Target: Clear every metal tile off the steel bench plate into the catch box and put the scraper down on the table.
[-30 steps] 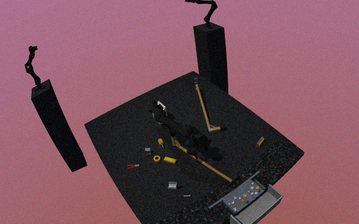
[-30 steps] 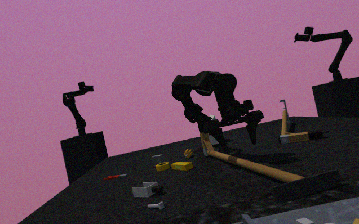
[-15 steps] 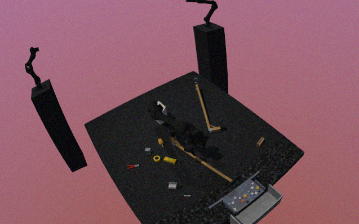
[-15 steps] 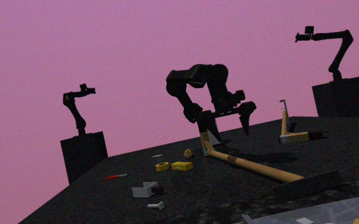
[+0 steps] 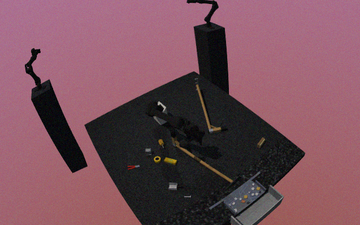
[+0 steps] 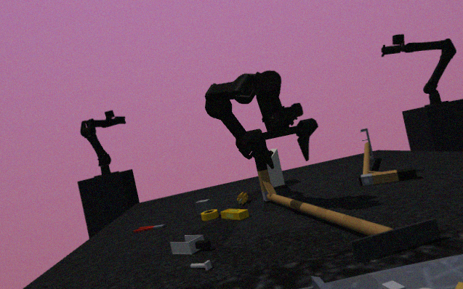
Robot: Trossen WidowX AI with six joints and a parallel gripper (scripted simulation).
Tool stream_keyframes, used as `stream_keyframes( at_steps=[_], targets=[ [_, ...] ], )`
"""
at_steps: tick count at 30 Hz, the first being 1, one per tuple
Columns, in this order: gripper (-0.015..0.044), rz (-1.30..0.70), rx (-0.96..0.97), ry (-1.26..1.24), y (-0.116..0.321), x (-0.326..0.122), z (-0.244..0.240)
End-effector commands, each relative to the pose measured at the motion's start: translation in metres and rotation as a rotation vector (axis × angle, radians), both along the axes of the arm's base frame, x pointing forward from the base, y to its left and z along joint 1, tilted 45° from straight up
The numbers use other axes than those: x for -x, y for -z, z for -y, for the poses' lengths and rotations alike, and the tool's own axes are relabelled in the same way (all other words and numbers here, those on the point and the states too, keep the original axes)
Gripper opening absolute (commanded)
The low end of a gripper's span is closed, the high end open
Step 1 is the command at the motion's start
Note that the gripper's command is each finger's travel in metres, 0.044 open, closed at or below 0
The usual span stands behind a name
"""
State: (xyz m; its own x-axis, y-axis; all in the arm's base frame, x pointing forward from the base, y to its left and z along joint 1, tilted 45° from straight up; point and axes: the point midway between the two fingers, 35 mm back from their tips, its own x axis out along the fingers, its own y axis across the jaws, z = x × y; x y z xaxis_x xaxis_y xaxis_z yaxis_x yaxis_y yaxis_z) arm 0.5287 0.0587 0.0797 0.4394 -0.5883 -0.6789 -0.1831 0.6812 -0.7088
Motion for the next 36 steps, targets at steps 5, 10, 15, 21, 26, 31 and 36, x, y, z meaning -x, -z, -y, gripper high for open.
stream_keyframes(
  at_steps=[5, 10, 15, 21, 26, 31, 36],
  targets=[
    [0.044, 0.014, -0.005, -0.012, -0.016, 0.017, -0.004],
    [0.044, 0.023, -0.007, -0.024, -0.026, 0.028, -0.007],
    [0.044, 0.032, -0.009, -0.035, -0.035, 0.039, -0.009],
    [0.044, 0.043, -0.012, -0.049, -0.045, 0.054, -0.011],
    [0.044, 0.052, -0.014, -0.06, -0.053, 0.066, -0.013],
    [0.044, 0.061, -0.017, -0.071, -0.059, 0.079, -0.013],
    [0.044, 0.07, -0.019, -0.083, -0.065, 0.091, -0.014]
  ],
)
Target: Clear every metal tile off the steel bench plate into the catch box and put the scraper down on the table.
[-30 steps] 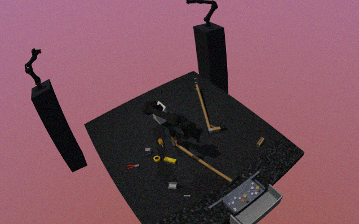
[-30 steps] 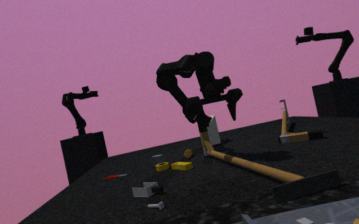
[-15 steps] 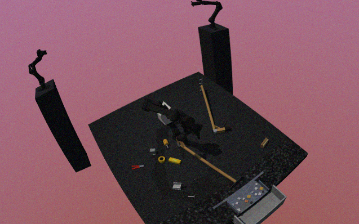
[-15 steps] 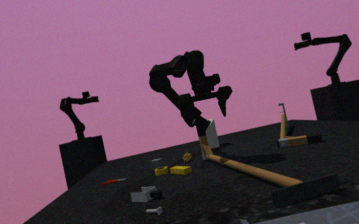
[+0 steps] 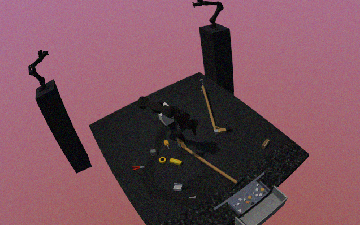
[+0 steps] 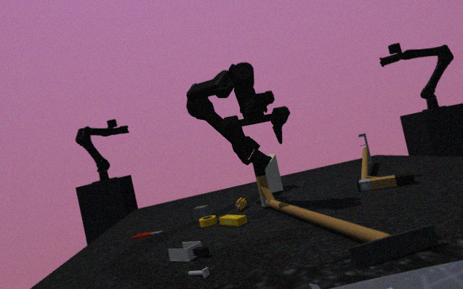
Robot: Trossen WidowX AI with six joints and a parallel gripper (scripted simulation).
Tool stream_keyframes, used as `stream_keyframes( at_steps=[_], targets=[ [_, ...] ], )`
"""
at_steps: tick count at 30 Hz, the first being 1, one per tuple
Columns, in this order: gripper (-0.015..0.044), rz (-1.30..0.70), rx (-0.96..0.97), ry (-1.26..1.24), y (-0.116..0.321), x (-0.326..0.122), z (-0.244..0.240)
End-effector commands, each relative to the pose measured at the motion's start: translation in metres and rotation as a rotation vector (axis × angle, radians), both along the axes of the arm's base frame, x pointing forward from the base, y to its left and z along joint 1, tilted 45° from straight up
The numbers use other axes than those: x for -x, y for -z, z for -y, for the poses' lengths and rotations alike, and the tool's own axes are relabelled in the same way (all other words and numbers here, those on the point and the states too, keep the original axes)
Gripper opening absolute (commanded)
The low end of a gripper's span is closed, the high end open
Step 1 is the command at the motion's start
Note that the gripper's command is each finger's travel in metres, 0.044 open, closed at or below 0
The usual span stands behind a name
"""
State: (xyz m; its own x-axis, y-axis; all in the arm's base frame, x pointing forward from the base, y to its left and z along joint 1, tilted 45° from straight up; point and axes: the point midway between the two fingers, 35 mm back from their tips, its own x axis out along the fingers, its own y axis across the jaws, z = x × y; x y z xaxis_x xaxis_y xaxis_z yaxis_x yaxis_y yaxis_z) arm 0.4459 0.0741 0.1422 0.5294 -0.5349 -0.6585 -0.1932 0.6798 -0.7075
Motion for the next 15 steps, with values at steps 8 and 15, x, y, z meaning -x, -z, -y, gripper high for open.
stream_keyframes(
  at_steps=[8, 15],
  targets=[
    [0.044, 0.02, -0.004, -0.018, -0.009, 0.03, 0.001],
    [0.044, 0.032, -0.009, -0.034, -0.014, 0.048, 0.002]
  ],
)
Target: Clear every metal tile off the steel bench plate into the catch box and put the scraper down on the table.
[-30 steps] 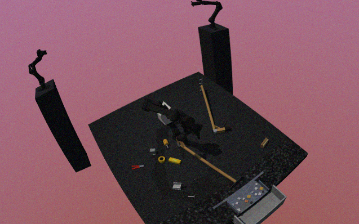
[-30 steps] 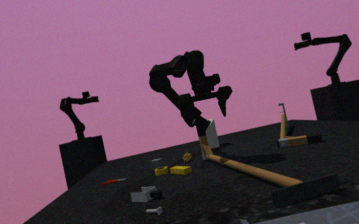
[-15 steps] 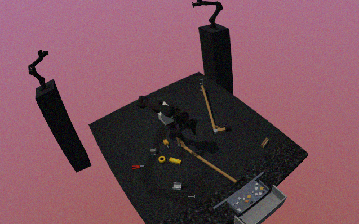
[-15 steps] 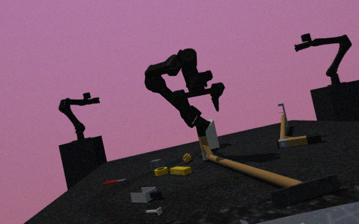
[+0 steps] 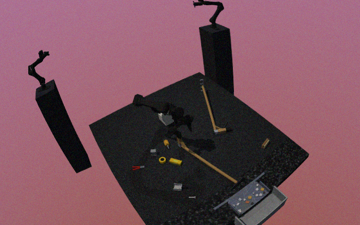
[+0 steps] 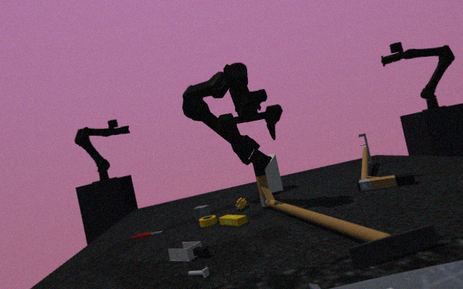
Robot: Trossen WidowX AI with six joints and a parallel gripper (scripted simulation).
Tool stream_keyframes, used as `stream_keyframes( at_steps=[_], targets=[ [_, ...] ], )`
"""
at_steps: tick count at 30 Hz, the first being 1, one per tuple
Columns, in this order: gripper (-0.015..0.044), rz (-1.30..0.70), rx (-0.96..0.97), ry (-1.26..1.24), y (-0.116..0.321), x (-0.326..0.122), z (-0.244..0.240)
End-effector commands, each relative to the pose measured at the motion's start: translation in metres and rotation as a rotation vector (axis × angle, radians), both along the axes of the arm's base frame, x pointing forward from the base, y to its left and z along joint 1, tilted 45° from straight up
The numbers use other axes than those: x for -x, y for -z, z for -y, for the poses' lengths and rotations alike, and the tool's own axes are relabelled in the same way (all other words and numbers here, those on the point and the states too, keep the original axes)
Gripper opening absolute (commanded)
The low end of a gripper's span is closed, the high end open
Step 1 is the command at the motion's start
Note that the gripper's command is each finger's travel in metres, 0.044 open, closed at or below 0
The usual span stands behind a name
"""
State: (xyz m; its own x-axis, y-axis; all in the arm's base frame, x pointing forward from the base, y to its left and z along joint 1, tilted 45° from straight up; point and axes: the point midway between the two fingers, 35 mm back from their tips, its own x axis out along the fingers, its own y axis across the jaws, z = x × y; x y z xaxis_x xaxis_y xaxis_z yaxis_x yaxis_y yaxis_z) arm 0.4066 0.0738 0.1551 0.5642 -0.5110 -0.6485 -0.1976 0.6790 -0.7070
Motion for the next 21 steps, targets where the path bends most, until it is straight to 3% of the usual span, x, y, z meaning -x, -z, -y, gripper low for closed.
stream_keyframes(
  at_steps=[1, 21],
  targets=[
    [0.044, 0.008, -0.001, -0.003, -0.001, 0.012, 0.002],
    [0.044, 0.042, -0.014, -0.047, -0.005, 0.066, 0.01]
  ],
)
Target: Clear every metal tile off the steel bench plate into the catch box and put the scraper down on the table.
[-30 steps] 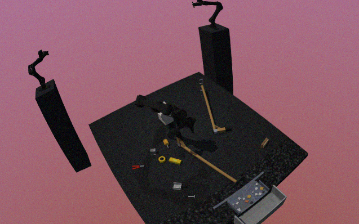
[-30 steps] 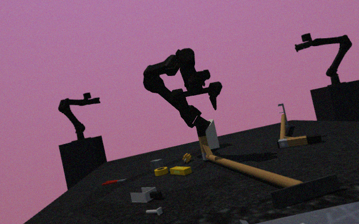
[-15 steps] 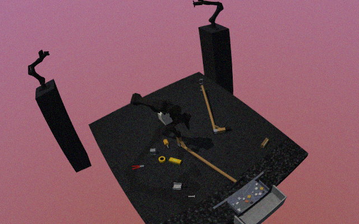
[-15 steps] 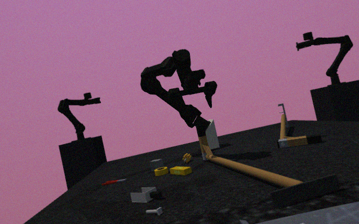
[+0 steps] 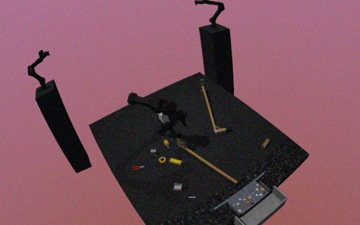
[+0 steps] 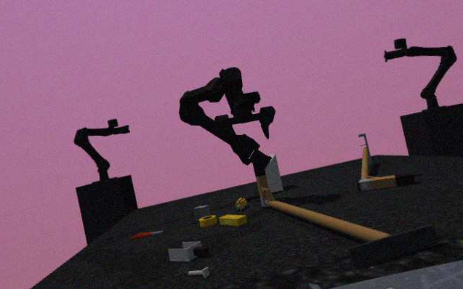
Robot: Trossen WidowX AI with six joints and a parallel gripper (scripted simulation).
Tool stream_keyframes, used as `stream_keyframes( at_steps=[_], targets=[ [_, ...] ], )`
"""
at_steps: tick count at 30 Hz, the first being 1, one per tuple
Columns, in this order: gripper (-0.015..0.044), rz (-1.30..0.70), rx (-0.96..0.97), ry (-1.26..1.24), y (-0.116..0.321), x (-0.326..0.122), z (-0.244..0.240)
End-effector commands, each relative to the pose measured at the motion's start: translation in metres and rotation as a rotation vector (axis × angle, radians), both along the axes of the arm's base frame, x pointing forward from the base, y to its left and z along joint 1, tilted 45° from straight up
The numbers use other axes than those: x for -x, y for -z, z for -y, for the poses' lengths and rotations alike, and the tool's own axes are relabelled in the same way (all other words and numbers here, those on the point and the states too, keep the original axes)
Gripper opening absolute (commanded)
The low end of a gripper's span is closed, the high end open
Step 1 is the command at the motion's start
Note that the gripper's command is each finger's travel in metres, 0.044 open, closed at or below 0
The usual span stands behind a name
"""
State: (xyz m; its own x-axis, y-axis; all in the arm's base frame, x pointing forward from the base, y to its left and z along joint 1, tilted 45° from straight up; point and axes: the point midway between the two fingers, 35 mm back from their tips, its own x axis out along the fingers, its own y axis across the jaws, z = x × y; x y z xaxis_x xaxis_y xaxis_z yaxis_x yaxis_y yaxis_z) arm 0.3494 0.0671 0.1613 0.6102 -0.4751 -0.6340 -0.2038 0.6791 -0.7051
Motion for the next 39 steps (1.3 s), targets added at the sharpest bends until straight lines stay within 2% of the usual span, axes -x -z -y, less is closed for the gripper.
stream_keyframes(
  at_steps=[1, 27, 39],
  targets=[
    [0.044, 0.008, -0.002, -0.003, 0.001, 0.012, 0.003],
    [0.044, 0.051, -0.022, -0.06, 0.017, 0.08, 0.022],
    [0.044, 0.053, -0.024, -0.062, 0.036, 0.078, 0.038]
  ],
)
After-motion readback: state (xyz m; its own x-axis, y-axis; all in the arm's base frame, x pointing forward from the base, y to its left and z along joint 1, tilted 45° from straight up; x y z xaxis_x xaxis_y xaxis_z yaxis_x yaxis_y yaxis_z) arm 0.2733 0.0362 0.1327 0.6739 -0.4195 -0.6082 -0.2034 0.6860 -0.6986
